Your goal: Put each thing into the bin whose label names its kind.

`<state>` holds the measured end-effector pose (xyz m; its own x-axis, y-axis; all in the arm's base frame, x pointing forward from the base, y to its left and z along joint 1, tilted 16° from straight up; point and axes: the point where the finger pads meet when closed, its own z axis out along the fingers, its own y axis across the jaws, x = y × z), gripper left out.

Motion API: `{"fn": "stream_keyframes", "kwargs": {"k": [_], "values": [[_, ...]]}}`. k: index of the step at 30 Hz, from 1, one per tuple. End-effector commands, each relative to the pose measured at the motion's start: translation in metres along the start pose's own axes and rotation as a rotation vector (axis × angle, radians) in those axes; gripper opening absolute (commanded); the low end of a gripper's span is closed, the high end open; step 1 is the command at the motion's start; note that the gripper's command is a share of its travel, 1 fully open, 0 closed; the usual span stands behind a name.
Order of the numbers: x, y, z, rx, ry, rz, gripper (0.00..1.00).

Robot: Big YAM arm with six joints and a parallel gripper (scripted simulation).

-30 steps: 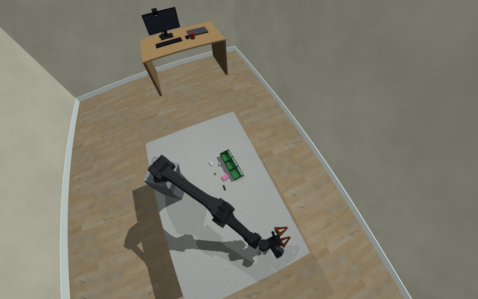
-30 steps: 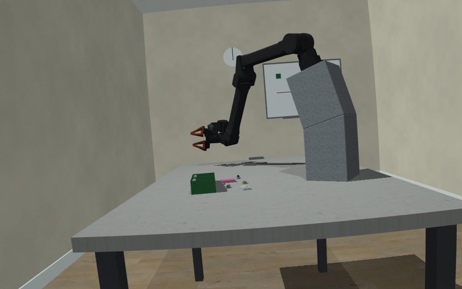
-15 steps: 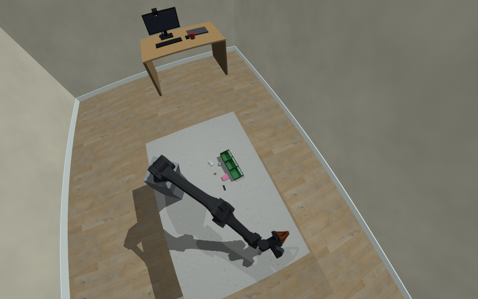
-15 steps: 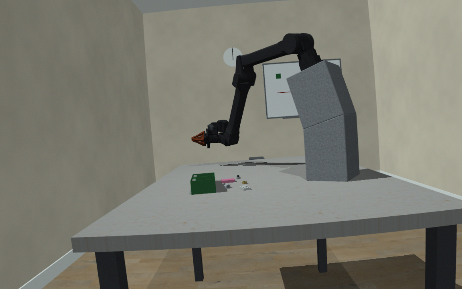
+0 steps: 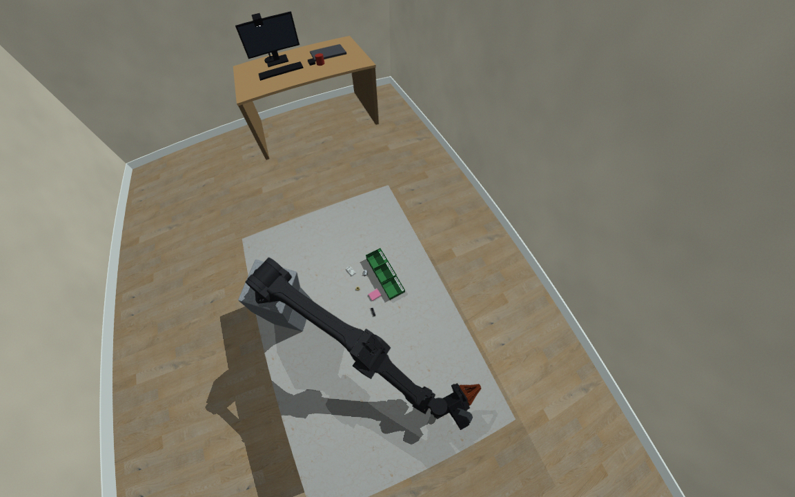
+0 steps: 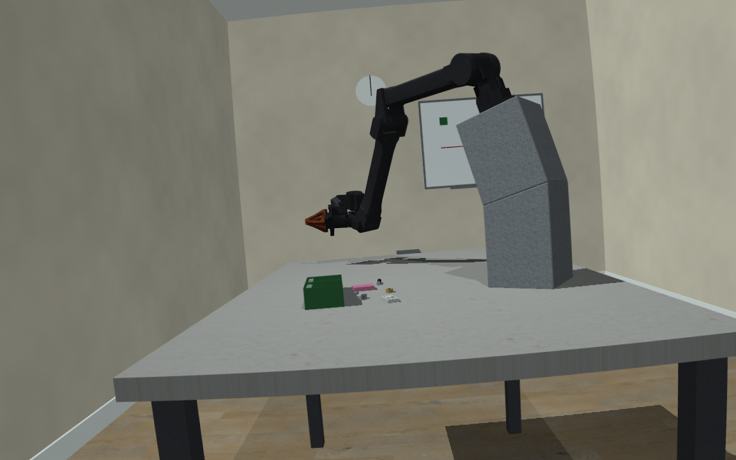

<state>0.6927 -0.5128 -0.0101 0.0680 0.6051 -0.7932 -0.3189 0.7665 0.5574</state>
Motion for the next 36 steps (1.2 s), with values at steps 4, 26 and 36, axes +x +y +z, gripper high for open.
{"fn": "stream_keyframes", "kwargs": {"k": [4, 26, 36], "values": [[0.0, 0.0, 0.0, 0.0, 0.0, 0.0, 0.08], [-0.066, 0.074, 0.025, 0.004, 0.016, -0.022, 0.08], [-0.034, 0.073, 0.059, 0.008, 0.016, -0.012, 0.08]]}}
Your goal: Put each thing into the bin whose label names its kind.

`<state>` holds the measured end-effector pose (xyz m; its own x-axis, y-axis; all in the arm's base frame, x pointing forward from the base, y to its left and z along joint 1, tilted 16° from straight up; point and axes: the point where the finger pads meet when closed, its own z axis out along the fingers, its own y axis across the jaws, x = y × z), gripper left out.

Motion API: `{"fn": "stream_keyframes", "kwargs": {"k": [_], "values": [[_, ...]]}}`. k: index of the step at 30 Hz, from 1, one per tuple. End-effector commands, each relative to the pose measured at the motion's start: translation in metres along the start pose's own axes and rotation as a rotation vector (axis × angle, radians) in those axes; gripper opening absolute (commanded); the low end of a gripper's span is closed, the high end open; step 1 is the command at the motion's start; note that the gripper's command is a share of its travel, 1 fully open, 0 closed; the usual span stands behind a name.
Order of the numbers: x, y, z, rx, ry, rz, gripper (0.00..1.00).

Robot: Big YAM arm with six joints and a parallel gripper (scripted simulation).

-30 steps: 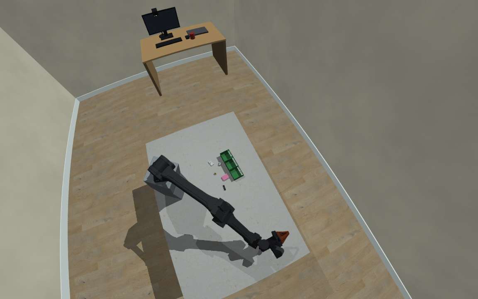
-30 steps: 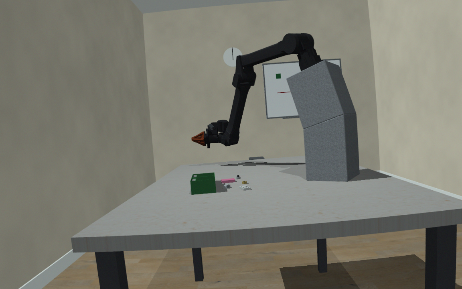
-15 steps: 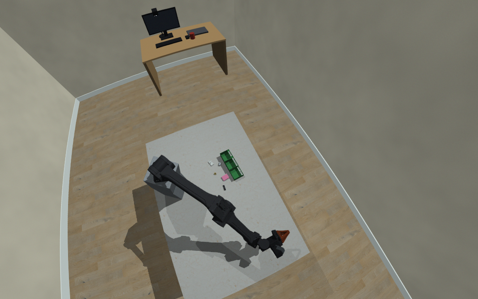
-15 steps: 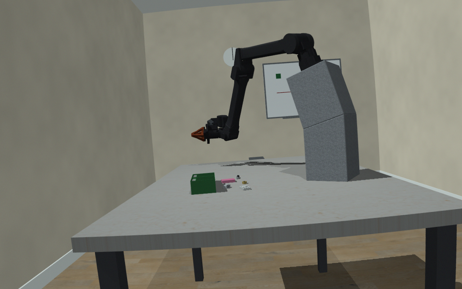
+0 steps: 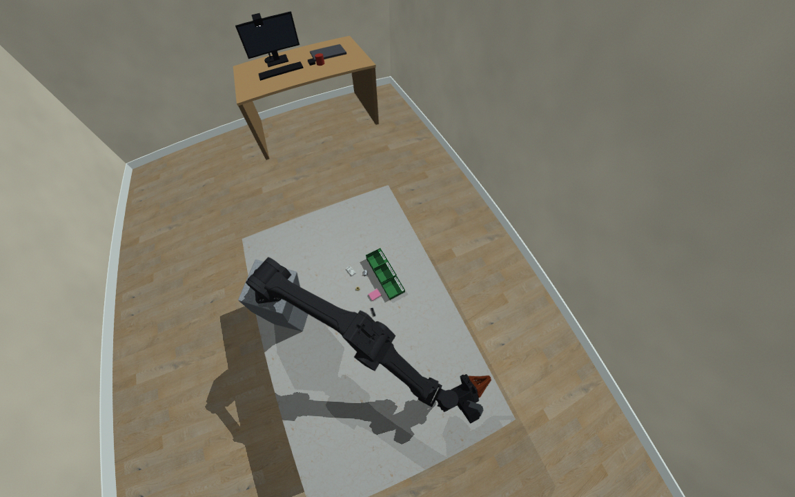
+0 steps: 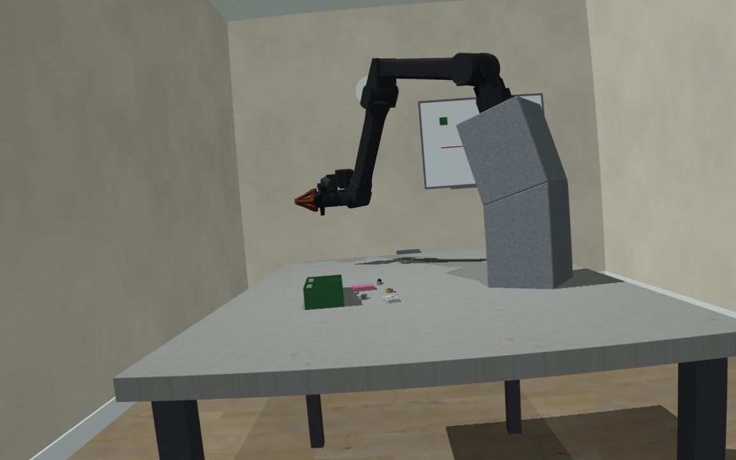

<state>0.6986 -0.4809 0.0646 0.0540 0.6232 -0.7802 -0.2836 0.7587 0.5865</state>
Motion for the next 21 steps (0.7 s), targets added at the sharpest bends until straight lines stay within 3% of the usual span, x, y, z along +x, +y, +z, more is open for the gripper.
{"fn": "stream_keyframes", "kwargs": {"k": [1, 2, 3, 7, 8, 10, 13, 15, 19, 20, 21], "values": [[0.007, 0.01, 0.028, -0.031, 0.009, -0.038, 0.08], [-0.004, 0.031, 0.035, 0.004, 0.025, -0.017, 0.08], [0.002, 0.035, 0.04, 0.014, 0.03, -0.009, 0.08], [0.018, 0.047, 0.057, 0.014, 0.029, -0.007, 0.08], [0.024, 0.052, 0.061, 0.053, 0.054, 0.012, 0.08], [0.024, 0.052, 0.061, 0.053, 0.054, 0.012, 0.08], [0.042, 0.064, 0.074, 0.068, 0.063, 0.021, 0.08], [0.055, 0.073, 0.081, 0.126, 0.109, 0.039, 0.08], [0.081, 0.09, 0.094, 0.126, 0.108, 0.041, 0.08], [0.118, 0.07, 0.084, 0.153, 0.135, 0.075, 0.08], [0.118, 0.07, 0.084, 0.15, 0.133, 0.072, 0.08]]}}
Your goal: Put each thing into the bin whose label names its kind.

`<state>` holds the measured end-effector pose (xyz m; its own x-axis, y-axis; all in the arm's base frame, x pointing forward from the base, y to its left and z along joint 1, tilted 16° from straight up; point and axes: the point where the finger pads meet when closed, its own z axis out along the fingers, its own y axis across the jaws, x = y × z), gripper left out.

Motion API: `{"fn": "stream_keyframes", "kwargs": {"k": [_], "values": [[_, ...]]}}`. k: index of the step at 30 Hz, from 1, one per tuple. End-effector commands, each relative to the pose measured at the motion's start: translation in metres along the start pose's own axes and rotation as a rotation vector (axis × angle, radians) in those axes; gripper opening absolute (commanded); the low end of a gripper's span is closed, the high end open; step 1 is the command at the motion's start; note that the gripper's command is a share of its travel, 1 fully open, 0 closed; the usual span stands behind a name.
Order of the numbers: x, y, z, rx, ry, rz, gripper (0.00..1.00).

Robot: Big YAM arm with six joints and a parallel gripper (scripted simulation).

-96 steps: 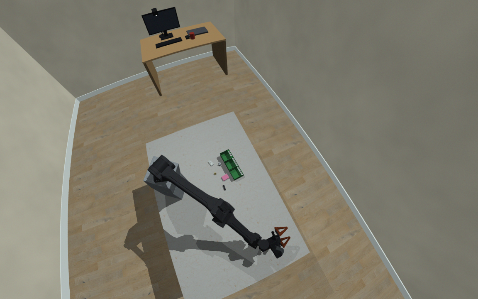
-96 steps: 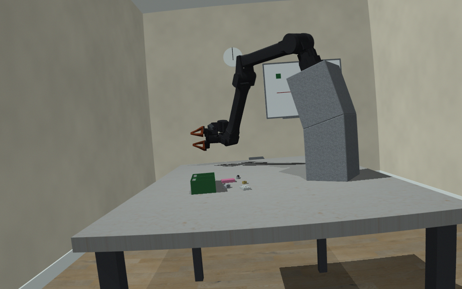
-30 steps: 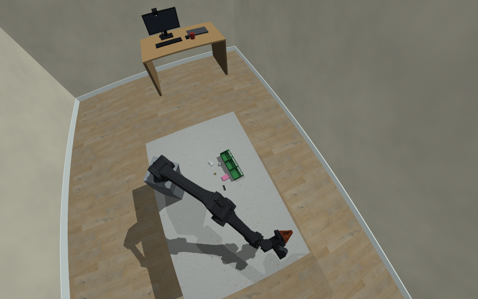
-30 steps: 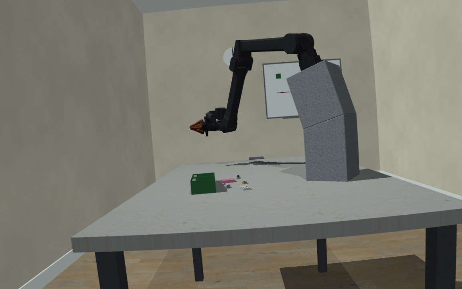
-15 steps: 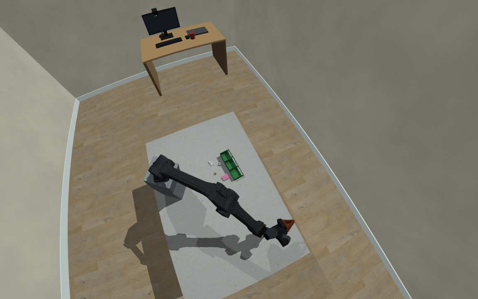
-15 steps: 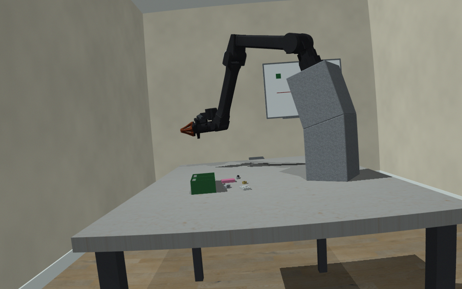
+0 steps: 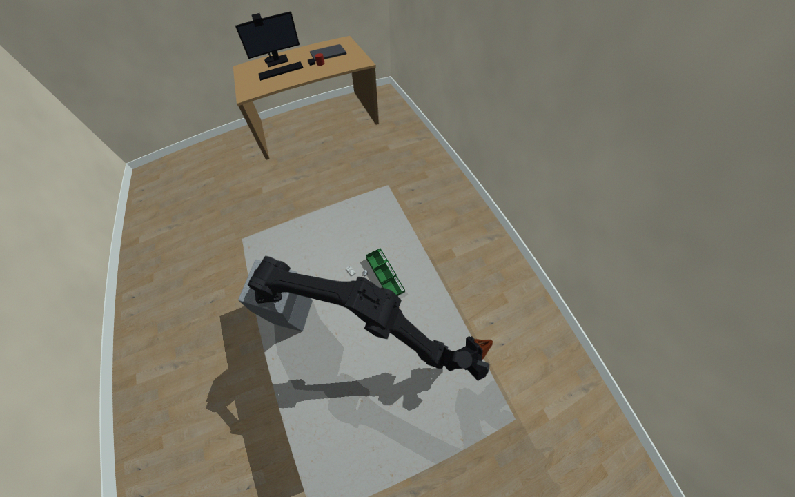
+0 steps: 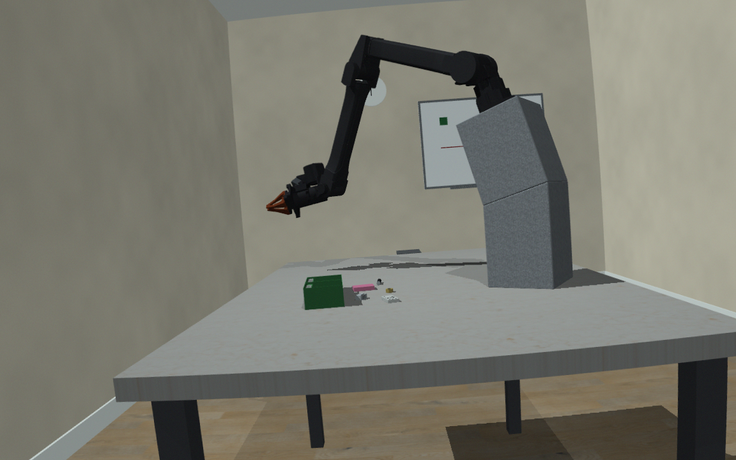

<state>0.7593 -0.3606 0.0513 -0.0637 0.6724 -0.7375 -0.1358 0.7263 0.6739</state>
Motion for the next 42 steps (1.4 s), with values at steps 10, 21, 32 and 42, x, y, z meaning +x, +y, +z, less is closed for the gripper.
{"fn": "stream_keyframes", "kwargs": {"k": [10, 21, 32, 42], "values": [[0.041, 0.053, 0.023, 0.103, 0.124, -0.042, 0.08], [0.107, 0.09, 0.027, 0.166, 0.198, -0.052, 0.08], [0.169, 0.123, 0.014, 0.255, 0.322, -0.089, 0.08], [0.218, 0.149, -0.008, 0.335, 0.454, -0.146, 0.08]]}}
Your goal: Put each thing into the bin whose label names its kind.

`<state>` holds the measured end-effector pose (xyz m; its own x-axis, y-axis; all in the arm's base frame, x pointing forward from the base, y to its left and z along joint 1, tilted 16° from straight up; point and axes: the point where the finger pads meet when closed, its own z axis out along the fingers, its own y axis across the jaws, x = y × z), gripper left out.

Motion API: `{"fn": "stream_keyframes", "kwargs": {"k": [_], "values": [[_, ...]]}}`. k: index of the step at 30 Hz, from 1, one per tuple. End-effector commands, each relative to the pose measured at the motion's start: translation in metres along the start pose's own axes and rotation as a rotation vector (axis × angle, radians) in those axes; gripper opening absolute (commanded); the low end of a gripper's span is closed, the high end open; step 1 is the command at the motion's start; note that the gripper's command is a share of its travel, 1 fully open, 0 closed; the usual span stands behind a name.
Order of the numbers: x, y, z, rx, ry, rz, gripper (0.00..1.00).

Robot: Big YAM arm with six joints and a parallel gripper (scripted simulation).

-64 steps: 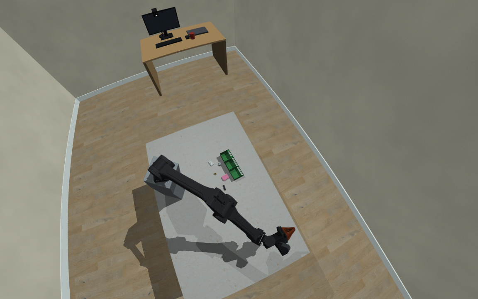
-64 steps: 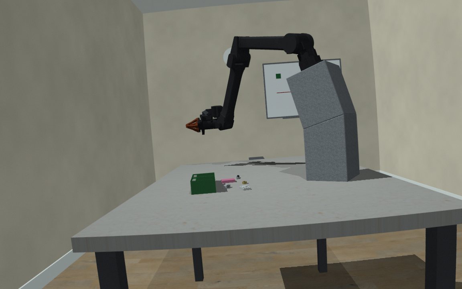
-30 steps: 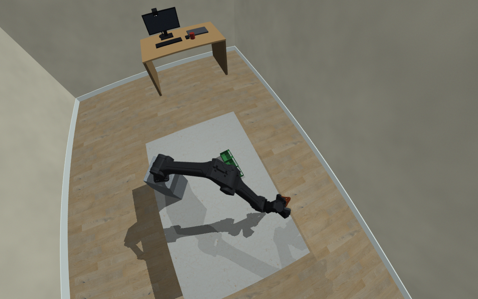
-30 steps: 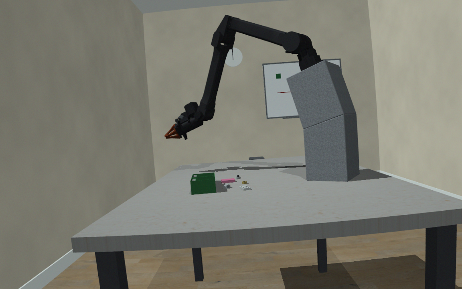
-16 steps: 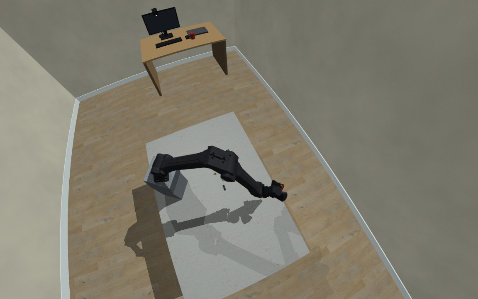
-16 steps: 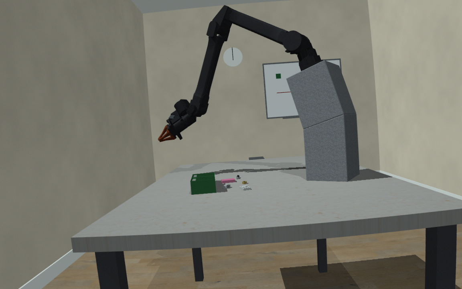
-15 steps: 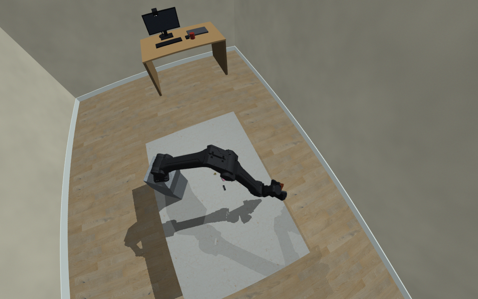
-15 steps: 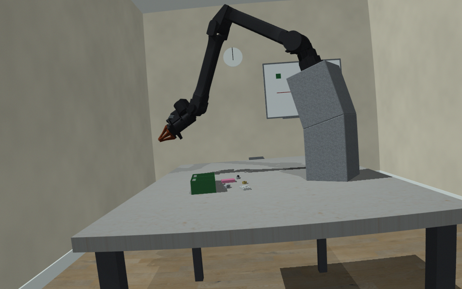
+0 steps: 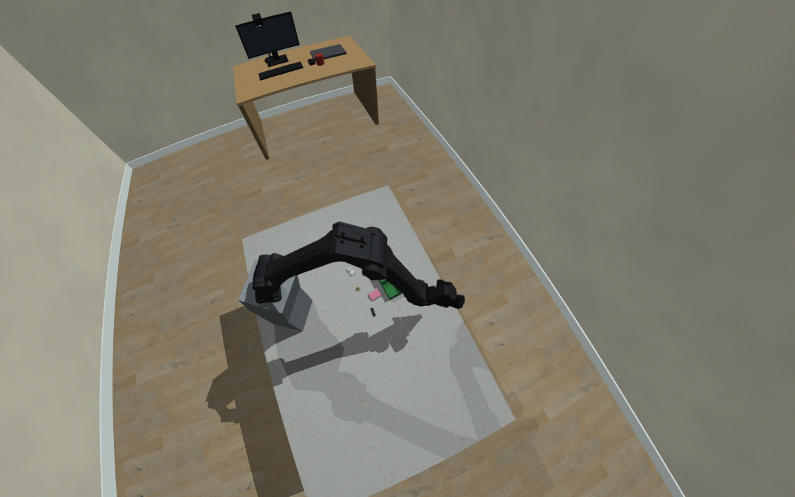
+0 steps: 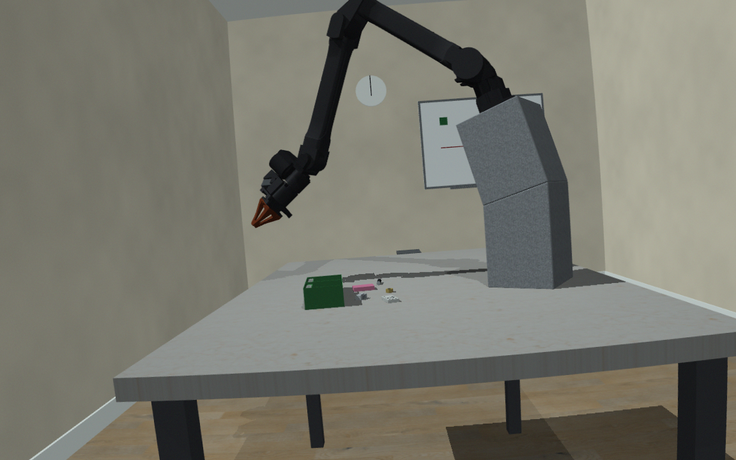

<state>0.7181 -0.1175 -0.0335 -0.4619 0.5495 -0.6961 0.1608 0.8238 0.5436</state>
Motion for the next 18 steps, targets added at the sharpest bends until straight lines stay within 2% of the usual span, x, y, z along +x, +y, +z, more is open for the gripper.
{"fn": "stream_keyframes", "kwargs": {"k": [1, 3, 4, 5, 7, 9, 10, 11, 12, 13, 15, 16, 18], "values": [[-0.003, 0.025, -0.013, 0.027, 0.043, -0.079, 0.08], [0.013, 0.031, -0.017, 0.027, 0.044, -0.078, 0.08], [0.014, 0.037, -0.018, 0.014, 0.018, -0.087, 0.08], [0.028, 0.036, -0.022, 0.05, 0.081, -0.102, 0.08], [0.043, 0.041, -0.027, 0.088, 0.141, -0.14, 0.08], [0.059, 0.046, -0.033, 0.088, 0.142, -0.139, 0.08], [0.06, 0.052, -0.035, 0.076, 0.115, -0.146, 0.08], [0.062, 0.052, -0.036, 0.076, 0.116, -0.146, 0.08], [0.075, 0.051, -0.041, 0.11, 0.178, -0.166, 0.08], [0.083, 0.053, -0.045, 0.131, 0.214, -0.193, 0.08], [0.083, 0.053, -0.045, 0.131, 0.214, -0.193, 0.08], [0.089, 0.055, -0.048, 0.147, 0.24, -0.213, 0.08], [0.105, 0.058, -0.056, 0.147, 0.243, -0.212, 0.08]]}}
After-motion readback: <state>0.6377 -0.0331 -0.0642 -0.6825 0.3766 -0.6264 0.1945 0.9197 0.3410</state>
